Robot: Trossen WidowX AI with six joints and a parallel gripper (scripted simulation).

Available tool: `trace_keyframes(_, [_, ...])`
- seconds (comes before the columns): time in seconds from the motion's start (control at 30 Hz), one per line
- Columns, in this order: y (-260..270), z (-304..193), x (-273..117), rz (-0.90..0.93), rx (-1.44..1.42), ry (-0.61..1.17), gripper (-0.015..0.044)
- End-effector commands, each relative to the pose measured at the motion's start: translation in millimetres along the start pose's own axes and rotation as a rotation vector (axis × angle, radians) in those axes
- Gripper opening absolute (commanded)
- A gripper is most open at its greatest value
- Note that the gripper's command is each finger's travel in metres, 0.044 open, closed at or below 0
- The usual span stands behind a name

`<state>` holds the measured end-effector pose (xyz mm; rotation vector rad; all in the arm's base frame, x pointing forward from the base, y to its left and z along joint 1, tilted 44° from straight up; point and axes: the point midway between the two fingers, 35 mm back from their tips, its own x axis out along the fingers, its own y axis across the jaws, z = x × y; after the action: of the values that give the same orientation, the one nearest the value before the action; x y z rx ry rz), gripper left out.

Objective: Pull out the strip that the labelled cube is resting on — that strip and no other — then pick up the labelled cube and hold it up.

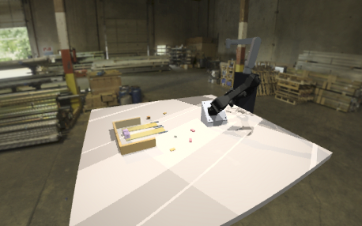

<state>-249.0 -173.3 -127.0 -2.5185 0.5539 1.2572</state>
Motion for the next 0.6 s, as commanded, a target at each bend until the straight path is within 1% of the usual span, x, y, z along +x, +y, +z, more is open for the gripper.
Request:
trace_keyframes(0.0, [2,-2,1,0.0,-0.01,-0.002,0.04])
trace_keyframes(0.07, [14,-19,5,-0.001,-0.094,-0.018,0.04])
trace_keyframes(0.3, [58,-121,38,-0.005,-0.553,-0.056,0.04])
trace_keyframes(0.43, [64,-187,62,-0.004,-0.821,-0.044,0.04])
trace_keyframes(0.57, [54,-253,86,-0.002,-1.091,-0.007,0.04])
